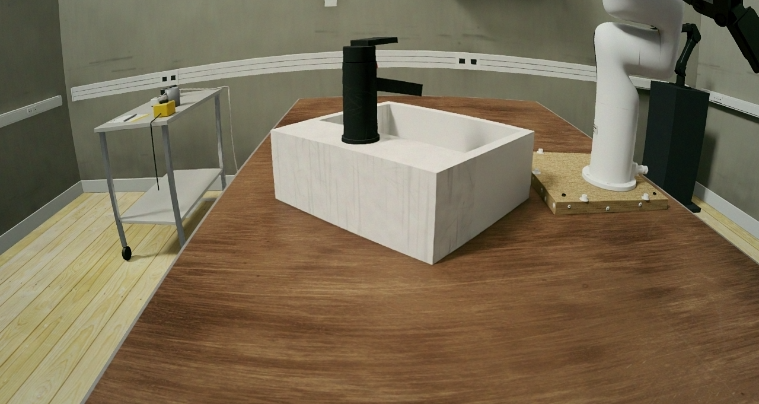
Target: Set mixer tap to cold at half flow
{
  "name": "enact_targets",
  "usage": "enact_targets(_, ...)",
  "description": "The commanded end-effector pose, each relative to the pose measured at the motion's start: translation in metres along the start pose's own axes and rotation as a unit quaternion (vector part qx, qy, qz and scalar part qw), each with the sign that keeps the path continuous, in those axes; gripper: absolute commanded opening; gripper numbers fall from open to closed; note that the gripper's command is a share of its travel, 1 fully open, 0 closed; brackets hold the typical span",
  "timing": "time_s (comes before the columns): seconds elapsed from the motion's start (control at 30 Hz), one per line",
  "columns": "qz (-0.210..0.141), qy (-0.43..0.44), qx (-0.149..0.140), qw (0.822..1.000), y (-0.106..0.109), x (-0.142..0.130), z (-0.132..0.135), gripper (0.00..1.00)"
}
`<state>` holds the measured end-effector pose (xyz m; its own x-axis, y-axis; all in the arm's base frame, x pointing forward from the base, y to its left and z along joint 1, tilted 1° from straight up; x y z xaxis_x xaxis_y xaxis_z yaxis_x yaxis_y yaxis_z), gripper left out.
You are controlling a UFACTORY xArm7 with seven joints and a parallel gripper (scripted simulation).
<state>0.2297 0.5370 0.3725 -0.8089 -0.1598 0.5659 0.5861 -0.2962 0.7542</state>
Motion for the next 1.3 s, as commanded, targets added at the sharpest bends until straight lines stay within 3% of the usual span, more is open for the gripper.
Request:
enact_targets(0.0, -0.013, 0.013, -0.001, 1.000, 0.011, -0.006, -0.006, 1.00)
enact_targets(0.33, -0.131, 0.132, 0.037, 0.982, 0.110, -0.065, -0.098, 1.00)
enact_targets(0.4, -0.131, 0.132, 0.037, 0.982, 0.110, -0.065, -0.098, 1.00)
enact_targets(0.47, -0.166, 0.174, 0.065, 0.969, 0.144, -0.080, -0.137, 1.00)
enact_targets(0.53, -0.166, 0.174, 0.065, 0.969, 0.150, -0.082, -0.143, 1.00)
enact_targets(0.7, -0.206, 0.234, 0.118, 0.943, 0.195, -0.095, -0.207, 1.00)
enact_targets(0.77, -0.206, 0.234, 0.118, 0.943, 0.204, -0.097, -0.220, 1.00)
enact_targets(0.8, -0.214, 0.252, 0.137, 0.934, 0.219, -0.099, -0.243, 1.00)
enact_targets(0.83, -0.214, 0.252, 0.137, 0.934, 0.220, -0.100, -0.246, 1.00)
enact_targets(0.87, -0.220, 0.269, 0.156, 0.924, 0.232, -0.100, -0.267, 1.00)
enact_targets(0.97, -0.220, 0.269, 0.156, 0.924, 0.235, -0.101, -0.272, 1.00)
enact_targets(1.03, -0.226, 0.300, 0.193, 0.907, 0.260, -0.099, -0.322, 1.00)
enact_targets(1.07, -0.226, 0.300, 0.193, 0.907, 0.260, -0.099, -0.322, 1.00)
enact_targets(1.2, -0.224, 0.326, 0.223, 0.891, 0.278, -0.095, -0.366, 1.00)
enact_targets(1.27, -0.219, 0.346, 0.247, 0.878, 0.290, -0.089, -0.400, 1.00)
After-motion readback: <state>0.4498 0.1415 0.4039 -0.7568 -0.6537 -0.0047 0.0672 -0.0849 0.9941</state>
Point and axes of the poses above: the point where the finger pads meet when closed, its own y axis back along the fingers, its own z axis across the jaws, x = y × z, the point moved 8 cm from there along y, back along the fingers, and after that the axes turned 7 degrees about -y, right-handed, at the moved point
